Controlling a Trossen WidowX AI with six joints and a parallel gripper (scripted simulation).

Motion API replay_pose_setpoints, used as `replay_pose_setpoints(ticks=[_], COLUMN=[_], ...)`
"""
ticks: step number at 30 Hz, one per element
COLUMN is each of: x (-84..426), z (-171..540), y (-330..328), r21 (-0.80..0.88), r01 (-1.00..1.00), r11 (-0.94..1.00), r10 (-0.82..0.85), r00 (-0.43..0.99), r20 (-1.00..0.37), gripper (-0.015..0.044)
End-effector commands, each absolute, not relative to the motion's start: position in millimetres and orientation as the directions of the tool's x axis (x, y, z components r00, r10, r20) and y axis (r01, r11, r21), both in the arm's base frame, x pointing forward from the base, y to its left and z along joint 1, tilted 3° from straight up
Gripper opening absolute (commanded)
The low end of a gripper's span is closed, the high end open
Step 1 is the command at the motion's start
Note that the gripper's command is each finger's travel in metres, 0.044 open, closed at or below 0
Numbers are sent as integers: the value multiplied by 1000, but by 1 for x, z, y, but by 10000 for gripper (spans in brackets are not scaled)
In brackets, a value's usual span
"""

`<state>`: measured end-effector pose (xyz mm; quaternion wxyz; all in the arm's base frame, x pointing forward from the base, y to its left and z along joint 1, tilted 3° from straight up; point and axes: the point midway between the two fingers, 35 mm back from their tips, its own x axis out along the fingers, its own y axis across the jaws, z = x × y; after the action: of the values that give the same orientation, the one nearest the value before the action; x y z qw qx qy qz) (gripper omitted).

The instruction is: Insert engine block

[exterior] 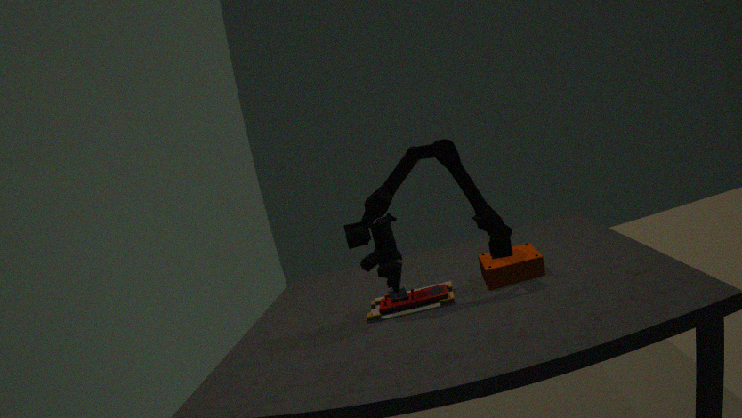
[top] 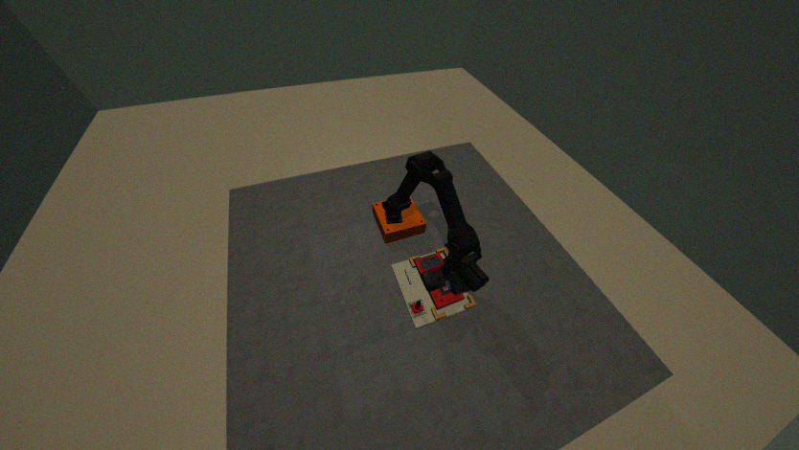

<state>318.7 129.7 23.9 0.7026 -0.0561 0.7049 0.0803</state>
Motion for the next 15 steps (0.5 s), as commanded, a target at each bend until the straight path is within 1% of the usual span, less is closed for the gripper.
replay_pose_setpoints(ticks=[1,15], x=[319,318], z=[23,20], y=[131,131], r21=[39,39], r01=[-198,-196], r11=[979,980], r10=[38,38], r00=[-7,-7], r20=[-999,-999], gripper=[158,158])
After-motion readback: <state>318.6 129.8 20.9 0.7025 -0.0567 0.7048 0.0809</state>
